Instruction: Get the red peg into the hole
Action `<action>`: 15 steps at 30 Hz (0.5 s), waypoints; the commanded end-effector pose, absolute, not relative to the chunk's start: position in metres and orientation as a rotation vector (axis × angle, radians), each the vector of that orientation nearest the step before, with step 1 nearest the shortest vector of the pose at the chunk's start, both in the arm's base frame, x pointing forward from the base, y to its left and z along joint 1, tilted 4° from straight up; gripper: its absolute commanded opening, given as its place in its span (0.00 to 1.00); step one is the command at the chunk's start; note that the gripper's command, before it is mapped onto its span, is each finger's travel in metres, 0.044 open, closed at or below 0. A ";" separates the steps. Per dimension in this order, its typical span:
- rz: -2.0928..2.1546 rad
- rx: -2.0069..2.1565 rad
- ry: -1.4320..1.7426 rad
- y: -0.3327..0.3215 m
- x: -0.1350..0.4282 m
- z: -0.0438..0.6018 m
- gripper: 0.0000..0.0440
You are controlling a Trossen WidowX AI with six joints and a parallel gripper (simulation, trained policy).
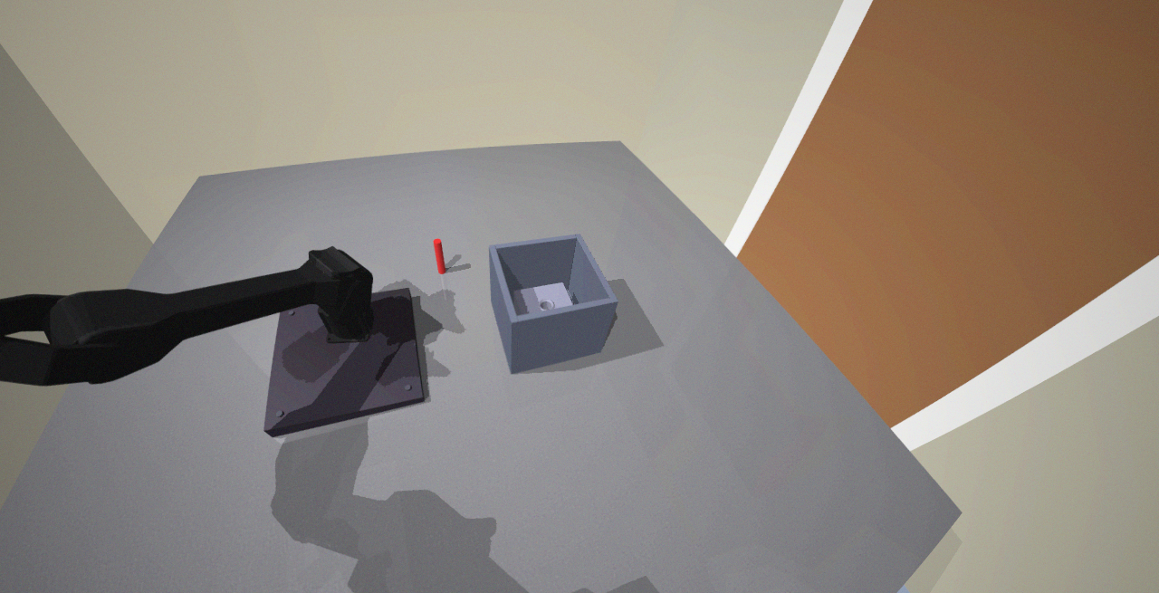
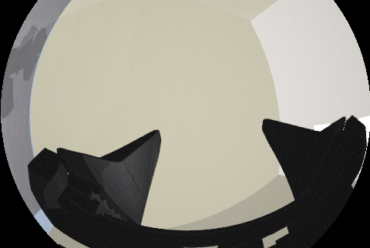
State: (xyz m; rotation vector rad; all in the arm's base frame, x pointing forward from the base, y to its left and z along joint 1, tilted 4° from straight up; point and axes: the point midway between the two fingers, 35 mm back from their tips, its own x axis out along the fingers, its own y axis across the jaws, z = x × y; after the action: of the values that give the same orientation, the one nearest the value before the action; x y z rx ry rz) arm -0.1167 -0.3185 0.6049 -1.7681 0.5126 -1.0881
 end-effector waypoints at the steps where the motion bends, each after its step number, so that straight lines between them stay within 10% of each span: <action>1: -1.137 -1.909 0.524 -0.295 -0.106 0.621 1.00; 15: -1.294 -2.375 0.547 -0.207 -0.064 0.660 1.00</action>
State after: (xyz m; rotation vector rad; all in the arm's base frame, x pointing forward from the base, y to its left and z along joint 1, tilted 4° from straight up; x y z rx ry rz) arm -0.0759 -0.2285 0.6534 -2.2627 0.5449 -1.2639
